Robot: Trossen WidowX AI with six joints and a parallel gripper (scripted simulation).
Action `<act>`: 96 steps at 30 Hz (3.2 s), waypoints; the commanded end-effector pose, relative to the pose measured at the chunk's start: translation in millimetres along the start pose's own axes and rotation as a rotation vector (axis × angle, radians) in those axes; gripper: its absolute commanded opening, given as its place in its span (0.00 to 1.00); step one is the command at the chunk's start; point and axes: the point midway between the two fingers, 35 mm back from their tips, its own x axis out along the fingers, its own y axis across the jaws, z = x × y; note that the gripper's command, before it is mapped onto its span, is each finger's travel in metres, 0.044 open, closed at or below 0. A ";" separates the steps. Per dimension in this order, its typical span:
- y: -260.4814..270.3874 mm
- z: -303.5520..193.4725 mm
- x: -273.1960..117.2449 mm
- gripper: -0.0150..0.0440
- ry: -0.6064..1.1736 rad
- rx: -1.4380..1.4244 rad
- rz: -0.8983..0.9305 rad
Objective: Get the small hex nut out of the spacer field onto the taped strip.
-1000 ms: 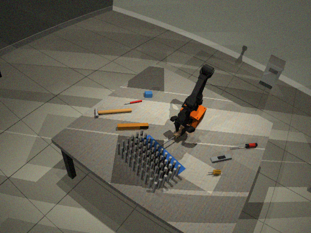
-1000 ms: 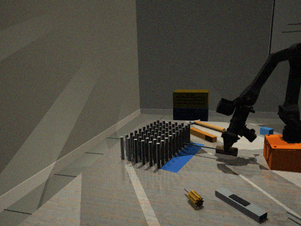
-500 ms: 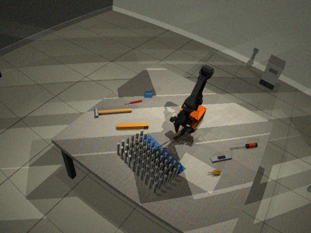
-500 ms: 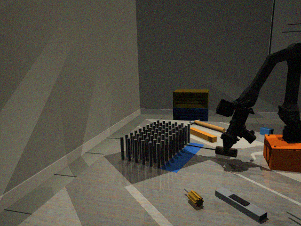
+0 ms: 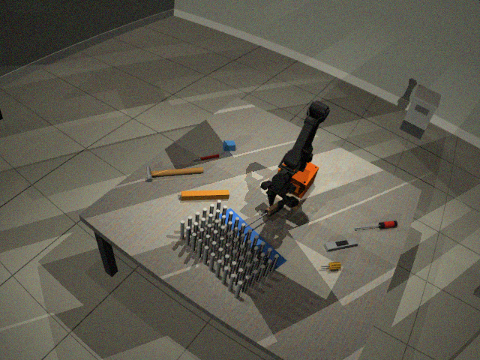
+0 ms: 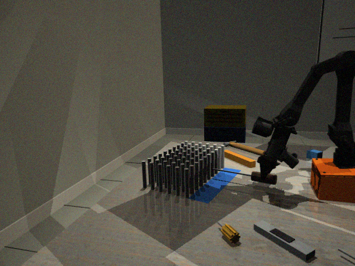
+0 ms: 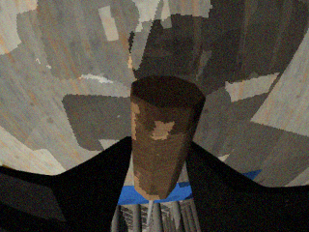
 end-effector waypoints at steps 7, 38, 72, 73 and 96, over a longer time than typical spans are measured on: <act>-0.4 -6.4 3.1 0.25 -0.004 -0.005 0.001; -1.1 -25.7 8.7 0.25 -0.002 -0.007 0.001; -1.5 -46.5 14.4 0.25 0.000 -0.008 0.001; -1.5 -47.1 14.6 0.25 0.000 -0.008 0.001; -1.6 -60.8 18.2 0.25 0.002 -0.008 0.001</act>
